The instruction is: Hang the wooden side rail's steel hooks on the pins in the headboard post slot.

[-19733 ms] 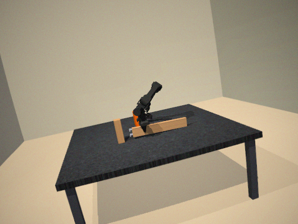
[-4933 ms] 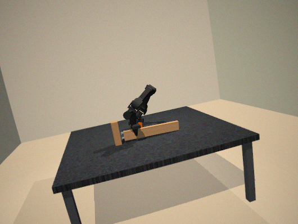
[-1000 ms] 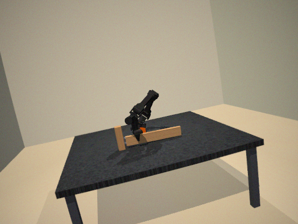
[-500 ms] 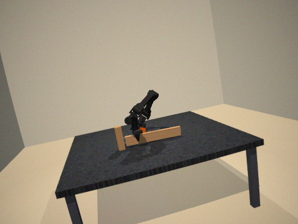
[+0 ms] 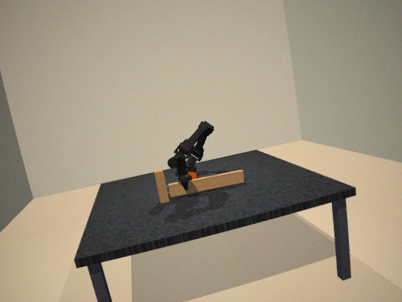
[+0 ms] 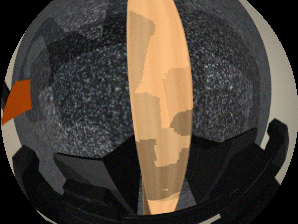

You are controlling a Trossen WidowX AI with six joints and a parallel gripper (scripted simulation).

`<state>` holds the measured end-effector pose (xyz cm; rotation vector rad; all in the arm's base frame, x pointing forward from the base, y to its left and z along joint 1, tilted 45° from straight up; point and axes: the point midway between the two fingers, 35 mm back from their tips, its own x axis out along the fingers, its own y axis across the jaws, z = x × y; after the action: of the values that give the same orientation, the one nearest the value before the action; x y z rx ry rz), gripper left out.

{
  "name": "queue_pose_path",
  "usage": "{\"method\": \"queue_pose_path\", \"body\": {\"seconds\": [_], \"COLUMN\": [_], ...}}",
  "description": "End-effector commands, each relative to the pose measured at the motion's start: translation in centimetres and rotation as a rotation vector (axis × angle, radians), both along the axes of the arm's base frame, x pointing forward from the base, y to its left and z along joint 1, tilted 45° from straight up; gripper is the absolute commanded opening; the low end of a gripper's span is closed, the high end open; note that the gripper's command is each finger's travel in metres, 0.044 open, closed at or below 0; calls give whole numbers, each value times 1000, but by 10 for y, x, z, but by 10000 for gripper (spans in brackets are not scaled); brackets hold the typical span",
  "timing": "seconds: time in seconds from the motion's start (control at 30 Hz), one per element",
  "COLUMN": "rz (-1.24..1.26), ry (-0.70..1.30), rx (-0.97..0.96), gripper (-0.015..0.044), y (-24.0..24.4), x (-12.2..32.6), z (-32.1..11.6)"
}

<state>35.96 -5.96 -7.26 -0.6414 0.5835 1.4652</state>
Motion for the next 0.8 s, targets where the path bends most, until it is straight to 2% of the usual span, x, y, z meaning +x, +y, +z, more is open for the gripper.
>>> {"method": "queue_pose_path", "body": {"seconds": [0.0, 0.77], "rz": [-3, -3], "ry": [-5, -5], "rx": [-6, -7], "gripper": [0, 0], "y": [-4, -6], "x": [0, 0], "z": [-1, -2]}}
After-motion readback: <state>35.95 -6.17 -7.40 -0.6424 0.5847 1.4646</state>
